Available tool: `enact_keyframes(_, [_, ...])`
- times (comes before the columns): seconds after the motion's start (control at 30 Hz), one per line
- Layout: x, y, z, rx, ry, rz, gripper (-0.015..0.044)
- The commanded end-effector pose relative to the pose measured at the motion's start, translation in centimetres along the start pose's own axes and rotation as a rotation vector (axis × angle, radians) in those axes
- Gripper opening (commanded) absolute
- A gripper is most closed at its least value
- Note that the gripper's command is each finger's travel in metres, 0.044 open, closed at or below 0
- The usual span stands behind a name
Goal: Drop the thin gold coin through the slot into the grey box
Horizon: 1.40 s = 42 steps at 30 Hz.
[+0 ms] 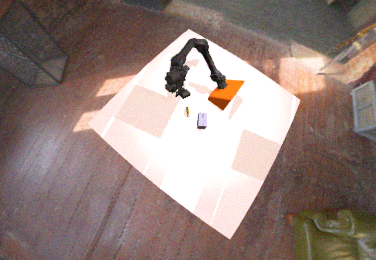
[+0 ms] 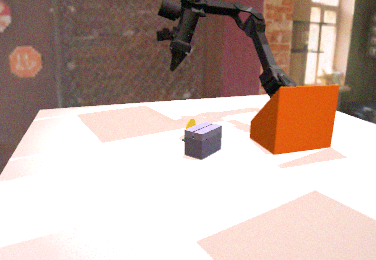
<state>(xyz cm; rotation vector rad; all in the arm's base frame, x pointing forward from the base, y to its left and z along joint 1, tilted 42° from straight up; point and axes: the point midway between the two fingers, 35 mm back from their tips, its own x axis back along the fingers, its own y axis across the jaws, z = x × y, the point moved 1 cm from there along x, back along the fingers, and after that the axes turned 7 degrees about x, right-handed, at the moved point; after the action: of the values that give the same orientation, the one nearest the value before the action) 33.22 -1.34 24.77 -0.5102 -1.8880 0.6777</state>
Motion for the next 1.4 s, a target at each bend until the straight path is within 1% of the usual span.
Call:
enact_keyframes(0.0, [-3.9,5.2,3.1,0.573,0.183,-0.075,0.0161])
enact_keyframes(0.13, [-5.8,7.9,5.8,0.948,0.295,-0.158,0.0161])
enact_keyframes(0.2, [-6.0,9.2,6.1,0.984,0.306,-0.168,0.0161])
enact_keyframes(0.53, [-6.1,9.2,5.8,0.992,0.308,-0.170,0.0161])
enact_keyframes(0.6, [-6.9,9.2,6.1,0.992,0.308,-0.170,0.0161])
enact_keyframes(0.7, [-9.3,9.1,6.9,0.992,0.308,-0.169,0.0161])
enact_keyframes(0.83, [-9.5,9.1,7.0,0.992,0.308,-0.168,0.0161])
enact_keyframes(0.93, [-10.7,9.1,7.5,0.992,0.308,-0.168,0.0161])
enact_keyframes(1.37, [-12.3,9.2,7.9,0.992,0.308,-0.169,0.0161])
